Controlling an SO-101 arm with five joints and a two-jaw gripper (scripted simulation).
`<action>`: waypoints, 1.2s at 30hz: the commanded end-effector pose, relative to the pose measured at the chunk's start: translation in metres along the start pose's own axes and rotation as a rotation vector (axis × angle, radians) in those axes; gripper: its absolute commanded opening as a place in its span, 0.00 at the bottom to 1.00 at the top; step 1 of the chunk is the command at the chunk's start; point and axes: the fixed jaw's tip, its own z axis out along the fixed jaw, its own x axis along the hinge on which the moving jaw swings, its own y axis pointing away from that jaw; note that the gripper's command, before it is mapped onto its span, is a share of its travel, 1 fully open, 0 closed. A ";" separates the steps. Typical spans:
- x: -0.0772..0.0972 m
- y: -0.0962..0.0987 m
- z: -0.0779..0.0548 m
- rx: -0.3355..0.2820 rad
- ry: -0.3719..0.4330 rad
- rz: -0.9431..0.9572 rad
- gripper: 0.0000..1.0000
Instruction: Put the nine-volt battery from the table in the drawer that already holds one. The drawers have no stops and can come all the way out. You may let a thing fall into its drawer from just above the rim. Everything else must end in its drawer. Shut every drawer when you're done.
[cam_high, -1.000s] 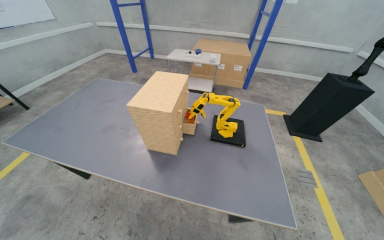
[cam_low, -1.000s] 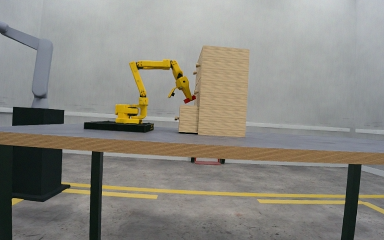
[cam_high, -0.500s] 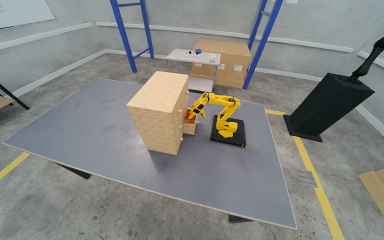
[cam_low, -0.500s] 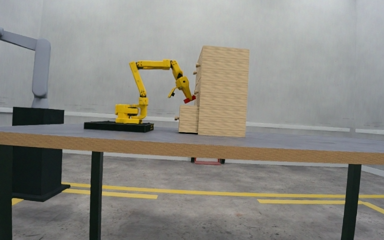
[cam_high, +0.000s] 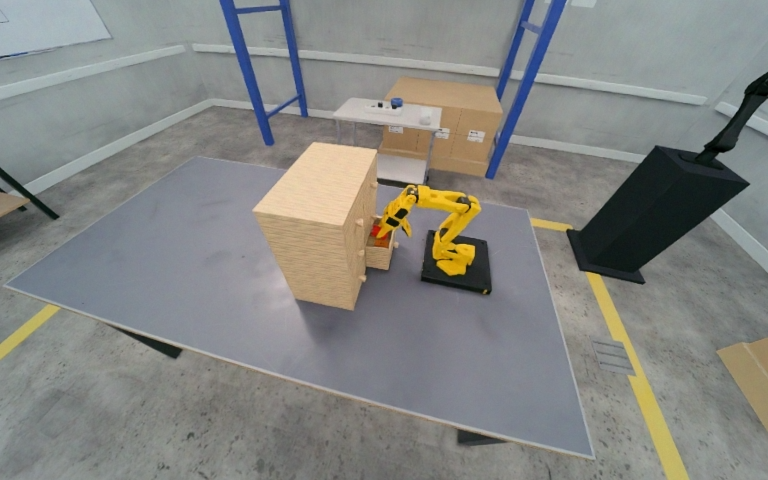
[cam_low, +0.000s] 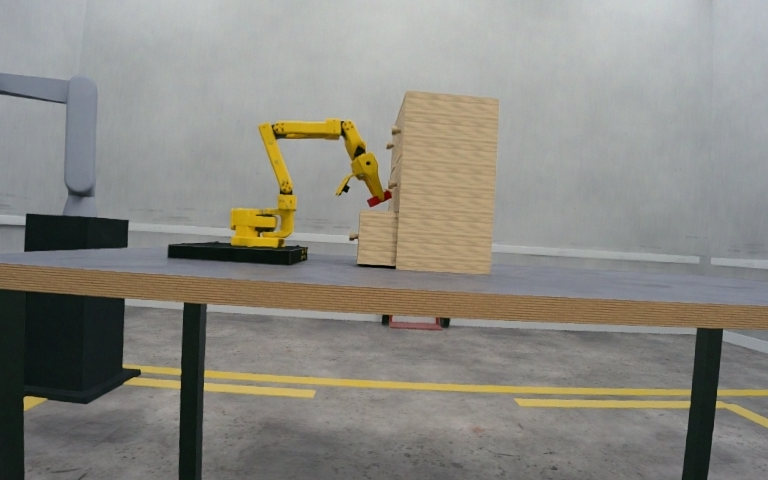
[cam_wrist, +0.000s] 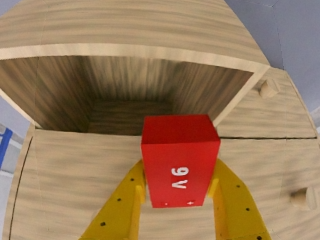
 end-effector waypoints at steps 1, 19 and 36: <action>0.001 -0.002 -0.001 0.006 0.008 0.000 0.00; -0.008 -0.001 0.015 0.003 0.008 0.005 0.00; -0.019 0.000 0.030 0.001 0.008 0.009 0.00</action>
